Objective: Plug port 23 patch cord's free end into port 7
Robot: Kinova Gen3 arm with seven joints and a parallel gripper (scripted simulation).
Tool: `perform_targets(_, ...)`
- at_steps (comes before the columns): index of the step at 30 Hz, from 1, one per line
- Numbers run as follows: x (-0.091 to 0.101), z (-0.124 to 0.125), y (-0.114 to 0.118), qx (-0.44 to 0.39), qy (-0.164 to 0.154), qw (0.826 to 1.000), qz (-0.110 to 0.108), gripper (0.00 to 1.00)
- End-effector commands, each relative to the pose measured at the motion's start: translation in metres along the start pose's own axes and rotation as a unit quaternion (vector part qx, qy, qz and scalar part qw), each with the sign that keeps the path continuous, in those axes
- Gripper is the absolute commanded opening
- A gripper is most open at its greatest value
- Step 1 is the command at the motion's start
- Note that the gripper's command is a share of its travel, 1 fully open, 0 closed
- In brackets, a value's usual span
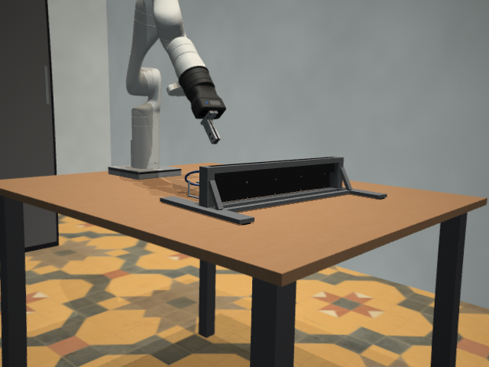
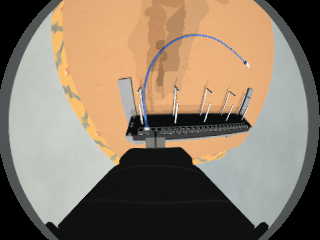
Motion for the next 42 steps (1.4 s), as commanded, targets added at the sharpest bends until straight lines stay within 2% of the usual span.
perform_targets(1, -0.009, 0.000, 0.005, 0.007, 0.001, 1.000, -0.005, 0.00)
perform_targets(18, -0.030, 0.000, 0.005, 0.007, 0.001, 1.000, -0.005, 0.00)
perform_targets(42, -0.033, -0.002, 0.007, 0.007, -0.002, 1.000, -0.007, 0.00)
Point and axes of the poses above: the point where the finger pads meet when closed, its own x axis back along the fingers, its own y axis across the jaws, z = x × y, the point moved 2 cm from there along x, back along the fingers, and after that the axes turned 2 degrees about -x, right-handed, at the moved point
